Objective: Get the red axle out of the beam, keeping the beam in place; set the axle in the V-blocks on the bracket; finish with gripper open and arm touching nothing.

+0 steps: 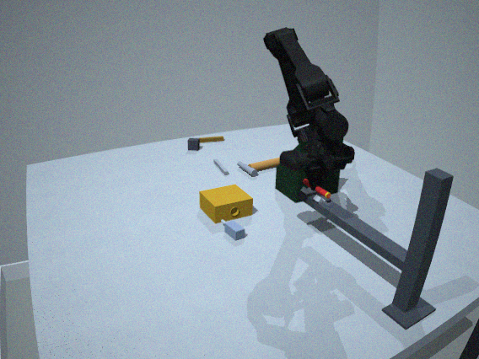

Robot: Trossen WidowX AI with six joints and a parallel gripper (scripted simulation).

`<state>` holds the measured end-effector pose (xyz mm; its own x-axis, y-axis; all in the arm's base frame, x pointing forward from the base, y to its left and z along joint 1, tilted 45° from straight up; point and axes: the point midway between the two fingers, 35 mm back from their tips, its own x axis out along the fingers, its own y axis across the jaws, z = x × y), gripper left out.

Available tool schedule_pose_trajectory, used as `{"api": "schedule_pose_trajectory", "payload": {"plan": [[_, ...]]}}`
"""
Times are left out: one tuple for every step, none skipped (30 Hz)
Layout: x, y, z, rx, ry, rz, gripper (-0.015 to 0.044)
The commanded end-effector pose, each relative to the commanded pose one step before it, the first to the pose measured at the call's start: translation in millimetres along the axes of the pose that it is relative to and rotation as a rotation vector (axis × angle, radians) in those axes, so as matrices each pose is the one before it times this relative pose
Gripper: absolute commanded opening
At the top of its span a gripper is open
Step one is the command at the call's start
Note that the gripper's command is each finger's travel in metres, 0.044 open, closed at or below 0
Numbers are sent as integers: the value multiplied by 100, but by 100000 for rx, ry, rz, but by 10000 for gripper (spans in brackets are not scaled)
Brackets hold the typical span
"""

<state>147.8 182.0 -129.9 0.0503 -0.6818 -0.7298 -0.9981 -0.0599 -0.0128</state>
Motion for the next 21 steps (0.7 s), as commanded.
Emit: {"api": "schedule_pose_trajectory", "payload": {"plan": [[512, 6, -127, -90, 689, 121, 0], [-6, -5, 5, 0, 0, 0, 0], [-7, -4, 6, 0, -1, 0, 0], [-241, 29, 67, 202, -408, 70, 26], [0, 0, 0, 0, 0, 0, 53], [0, 0, 0, 0, 0, 0, 79], [0, 0, 0, 0, 0, 0, 105], [0, 0, 0, 0, 0, 0, 131], [0, 0, 0, 0, 0, 0, 157], [0, 0, 0, 0, 0, 0, 184], [0, 0, 0, 0, 0, 0, 210], [0, 0, 0, 0, 0, 0, 236], [0, 0, 0, 0, 0, 0, 263], [0, 0, 0, 0, 0, 0, 289], [0, 0, 0, 0, 0, 0, 315], [0, 0, 0, 0, 0, 0, 341], [0, 0, 0, 0, 0, 0, 368], [0, 0, 0, 0, 0, 0, 394], [-201, 3, 8, -107, 191, -29, 420], [-388, 3, 9, -74, 115, -13, 440], [-349, 2, 5, -32, 39, -1, 440]]}}
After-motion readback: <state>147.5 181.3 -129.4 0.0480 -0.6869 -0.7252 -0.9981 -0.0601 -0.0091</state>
